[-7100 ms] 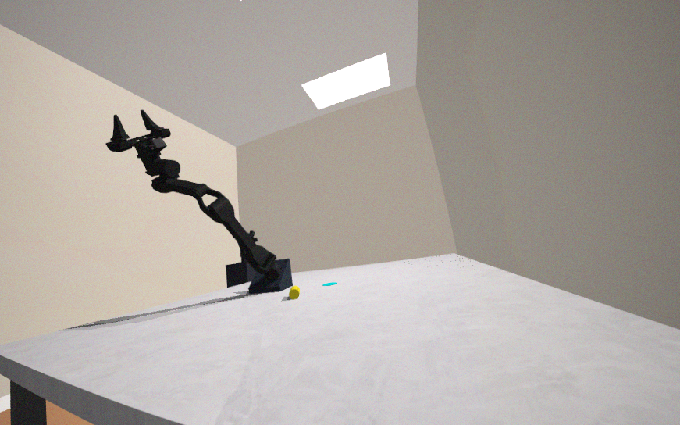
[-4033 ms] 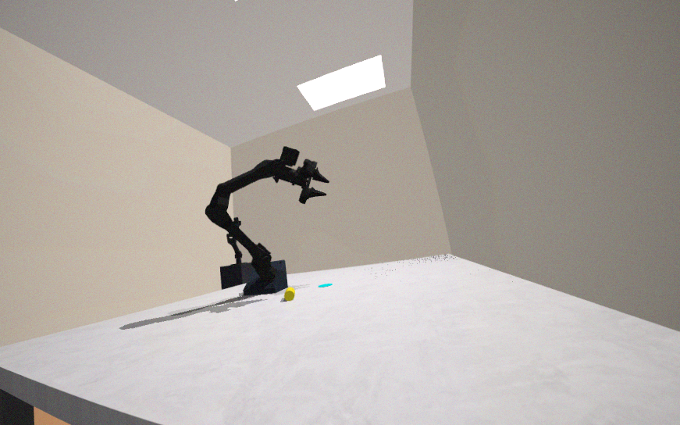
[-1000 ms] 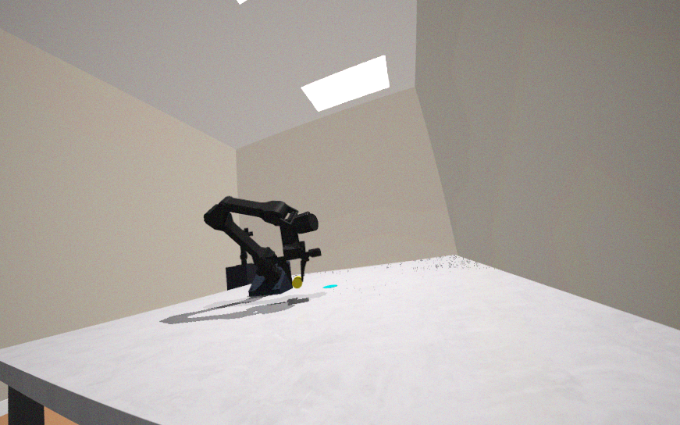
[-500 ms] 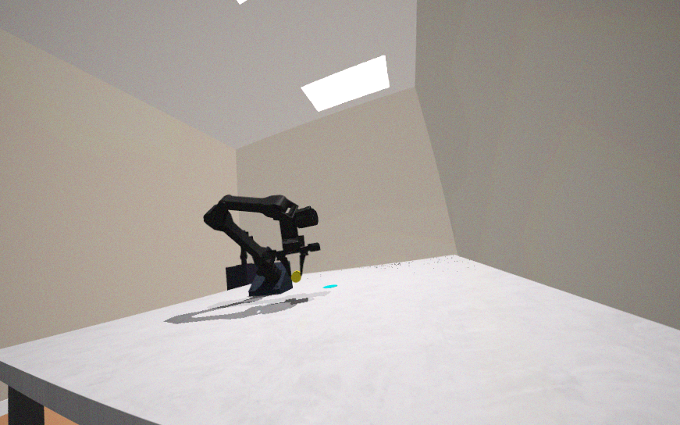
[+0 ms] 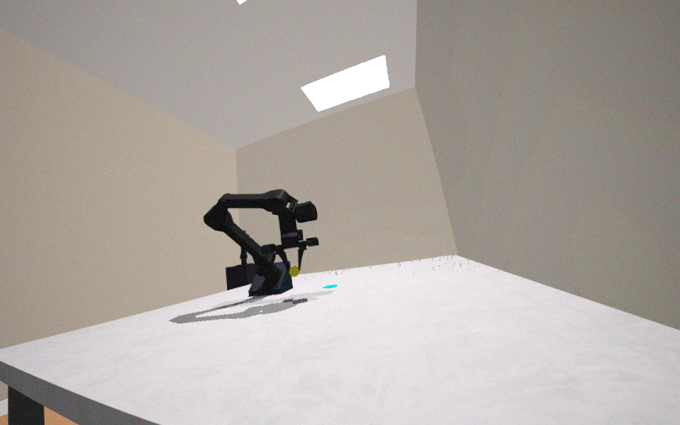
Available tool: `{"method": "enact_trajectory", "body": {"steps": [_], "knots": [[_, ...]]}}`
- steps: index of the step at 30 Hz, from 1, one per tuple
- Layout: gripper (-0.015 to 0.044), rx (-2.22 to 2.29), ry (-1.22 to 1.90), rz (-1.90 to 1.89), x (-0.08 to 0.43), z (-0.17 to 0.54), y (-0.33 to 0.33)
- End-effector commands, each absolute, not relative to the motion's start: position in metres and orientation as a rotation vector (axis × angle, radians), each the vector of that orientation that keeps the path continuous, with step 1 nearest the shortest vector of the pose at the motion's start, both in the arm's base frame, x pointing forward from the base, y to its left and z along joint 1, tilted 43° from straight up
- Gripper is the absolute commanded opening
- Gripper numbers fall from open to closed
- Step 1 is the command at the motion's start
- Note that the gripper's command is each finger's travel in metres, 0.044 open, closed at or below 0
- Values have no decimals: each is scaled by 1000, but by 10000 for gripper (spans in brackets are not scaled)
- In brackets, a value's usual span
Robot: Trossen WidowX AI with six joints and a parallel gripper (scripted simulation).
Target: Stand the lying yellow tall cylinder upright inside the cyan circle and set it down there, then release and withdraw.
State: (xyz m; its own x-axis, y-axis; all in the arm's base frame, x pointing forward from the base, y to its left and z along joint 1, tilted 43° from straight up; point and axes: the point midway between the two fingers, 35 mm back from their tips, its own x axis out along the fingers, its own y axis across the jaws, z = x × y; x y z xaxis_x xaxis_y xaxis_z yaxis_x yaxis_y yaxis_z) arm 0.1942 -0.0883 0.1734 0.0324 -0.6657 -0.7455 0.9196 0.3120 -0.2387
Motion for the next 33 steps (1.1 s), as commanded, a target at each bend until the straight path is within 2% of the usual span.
{"method": "enact_trajectory", "body": {"steps": [1,23,33], "knots": [[105,345,899,-1266,194,177,-86],[105,323,902,-1278,187,198,-71],[105,94,1092,-1105,204,184,-52]]}}
